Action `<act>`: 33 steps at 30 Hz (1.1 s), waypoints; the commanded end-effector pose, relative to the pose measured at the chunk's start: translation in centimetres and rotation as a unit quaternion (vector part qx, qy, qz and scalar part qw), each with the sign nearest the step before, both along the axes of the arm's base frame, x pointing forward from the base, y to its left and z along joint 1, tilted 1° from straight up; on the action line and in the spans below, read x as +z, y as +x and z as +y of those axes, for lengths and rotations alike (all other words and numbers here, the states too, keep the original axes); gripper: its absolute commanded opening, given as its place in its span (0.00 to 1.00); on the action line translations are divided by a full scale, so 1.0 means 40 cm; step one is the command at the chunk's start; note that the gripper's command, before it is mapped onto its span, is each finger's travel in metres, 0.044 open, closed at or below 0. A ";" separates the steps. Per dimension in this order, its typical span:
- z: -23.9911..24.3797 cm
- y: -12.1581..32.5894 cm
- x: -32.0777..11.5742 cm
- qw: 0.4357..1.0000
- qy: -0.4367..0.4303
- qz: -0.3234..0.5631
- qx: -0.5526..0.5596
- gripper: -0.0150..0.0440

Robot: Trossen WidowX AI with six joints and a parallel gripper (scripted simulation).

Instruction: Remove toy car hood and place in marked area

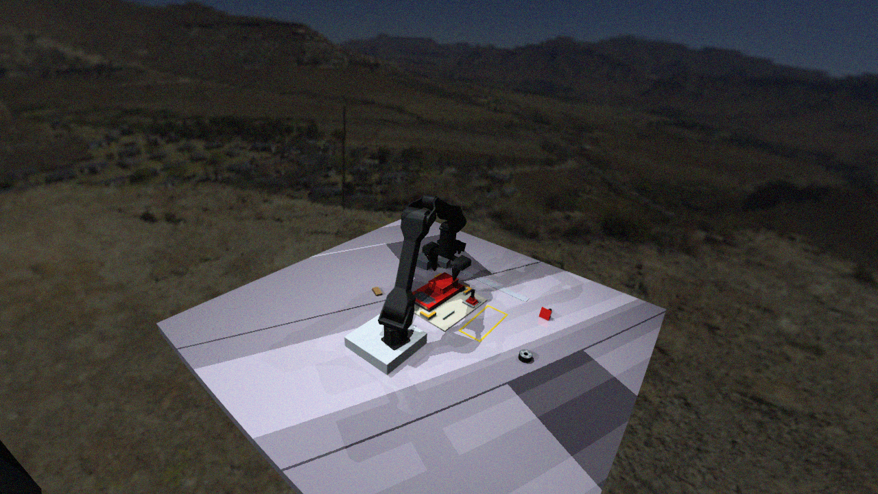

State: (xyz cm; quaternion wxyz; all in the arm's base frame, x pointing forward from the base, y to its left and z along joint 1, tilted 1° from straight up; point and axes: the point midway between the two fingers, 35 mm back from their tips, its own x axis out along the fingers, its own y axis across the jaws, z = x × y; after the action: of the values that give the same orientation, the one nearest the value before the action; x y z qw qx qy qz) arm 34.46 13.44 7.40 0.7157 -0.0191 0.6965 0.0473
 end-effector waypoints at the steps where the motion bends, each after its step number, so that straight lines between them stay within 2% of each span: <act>1: -0.002 -0.003 -0.014 1.000 -0.003 0.002 -0.002 1.00; 33: -0.002 -0.004 -0.061 1.000 -0.003 0.002 -0.002 1.00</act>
State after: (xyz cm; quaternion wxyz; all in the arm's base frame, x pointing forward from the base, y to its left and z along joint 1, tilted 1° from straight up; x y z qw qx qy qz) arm 34.36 13.42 5.25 0.7149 -0.0194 0.6974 0.0470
